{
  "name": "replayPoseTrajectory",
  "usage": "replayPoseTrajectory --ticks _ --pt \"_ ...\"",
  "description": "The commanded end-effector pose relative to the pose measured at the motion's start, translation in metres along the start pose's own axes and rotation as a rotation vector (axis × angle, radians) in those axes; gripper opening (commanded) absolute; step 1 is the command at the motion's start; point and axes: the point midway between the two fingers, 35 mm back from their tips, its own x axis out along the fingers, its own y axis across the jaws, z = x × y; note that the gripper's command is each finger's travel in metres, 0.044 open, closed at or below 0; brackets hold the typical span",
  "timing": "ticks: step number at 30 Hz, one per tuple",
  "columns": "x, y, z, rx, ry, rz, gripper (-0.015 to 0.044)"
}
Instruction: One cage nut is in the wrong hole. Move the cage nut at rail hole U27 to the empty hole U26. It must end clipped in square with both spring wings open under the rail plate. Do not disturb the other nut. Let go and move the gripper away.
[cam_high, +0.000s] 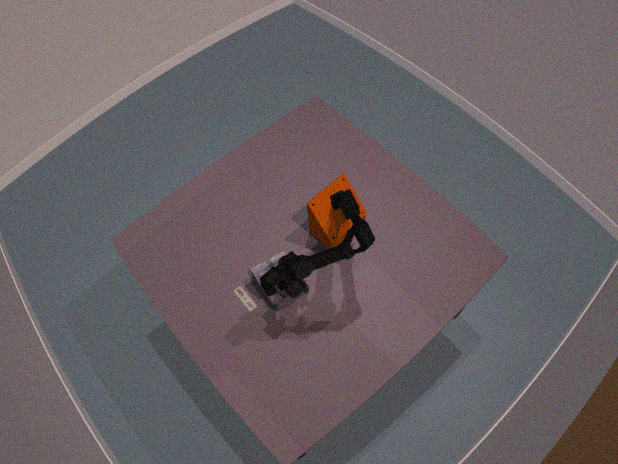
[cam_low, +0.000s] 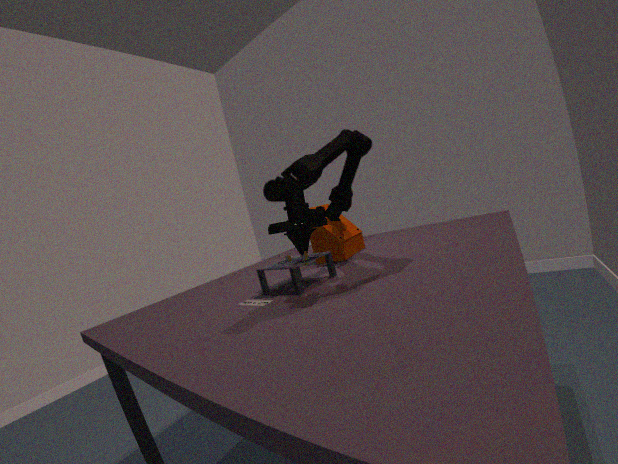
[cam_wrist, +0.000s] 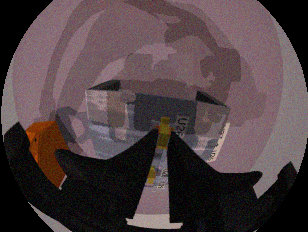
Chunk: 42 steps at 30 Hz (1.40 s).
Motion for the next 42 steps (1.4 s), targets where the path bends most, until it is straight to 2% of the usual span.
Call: replayPoseTrajectory --ticks 1,42 --pt "-0.0012 -0.0003 0.0008 -0.001 0.003 -0.012 0.0024" --pt "-0.0003 0.0008 0.0008 0.0 0.003 -0.04 0.0024"
